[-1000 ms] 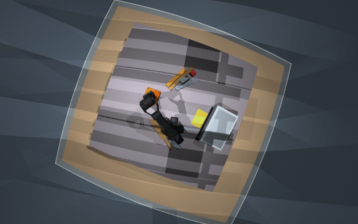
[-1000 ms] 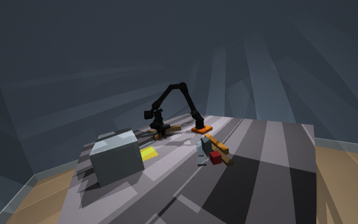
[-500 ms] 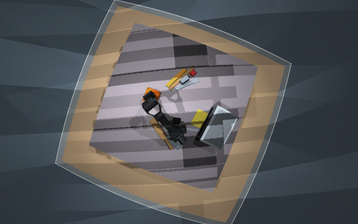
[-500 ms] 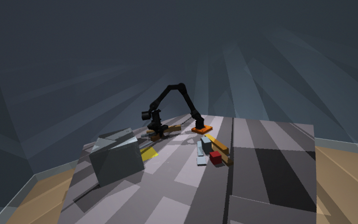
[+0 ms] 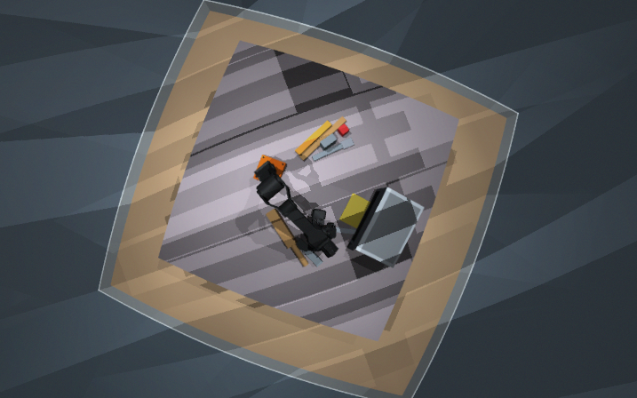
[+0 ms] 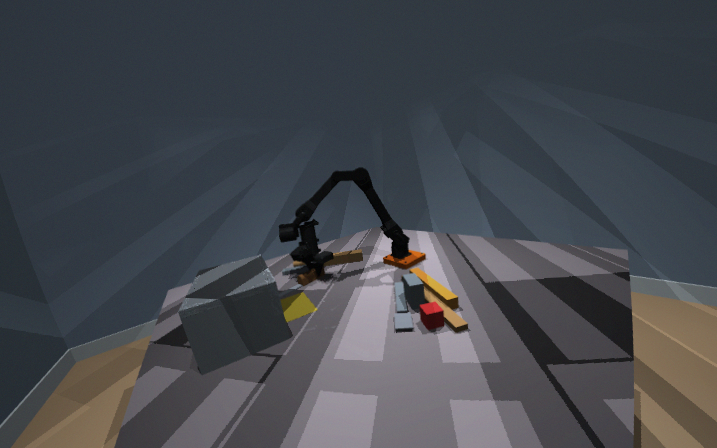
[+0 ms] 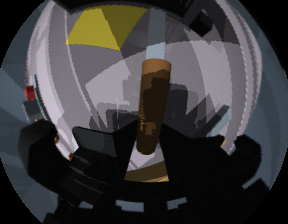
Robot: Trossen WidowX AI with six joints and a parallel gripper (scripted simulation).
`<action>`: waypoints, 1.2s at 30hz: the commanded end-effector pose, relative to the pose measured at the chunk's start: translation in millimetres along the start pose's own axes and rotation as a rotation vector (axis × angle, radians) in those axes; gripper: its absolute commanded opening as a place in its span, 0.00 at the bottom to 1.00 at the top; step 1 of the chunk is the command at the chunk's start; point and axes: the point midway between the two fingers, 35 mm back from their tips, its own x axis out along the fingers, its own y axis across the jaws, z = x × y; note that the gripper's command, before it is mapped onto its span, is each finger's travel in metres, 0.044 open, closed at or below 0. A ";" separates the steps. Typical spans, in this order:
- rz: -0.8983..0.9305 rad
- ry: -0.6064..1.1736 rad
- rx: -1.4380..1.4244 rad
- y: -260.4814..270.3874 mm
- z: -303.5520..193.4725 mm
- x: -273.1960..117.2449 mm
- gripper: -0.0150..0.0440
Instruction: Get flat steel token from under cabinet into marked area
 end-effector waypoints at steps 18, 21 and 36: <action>-0.002 -0.002 0.001 -0.9 26.7 -0.6 0.25; -0.002 -0.002 0.001 -1.0 30.2 -0.7 0.25; -0.002 -0.003 0.001 -1.3 46.6 -1.1 0.25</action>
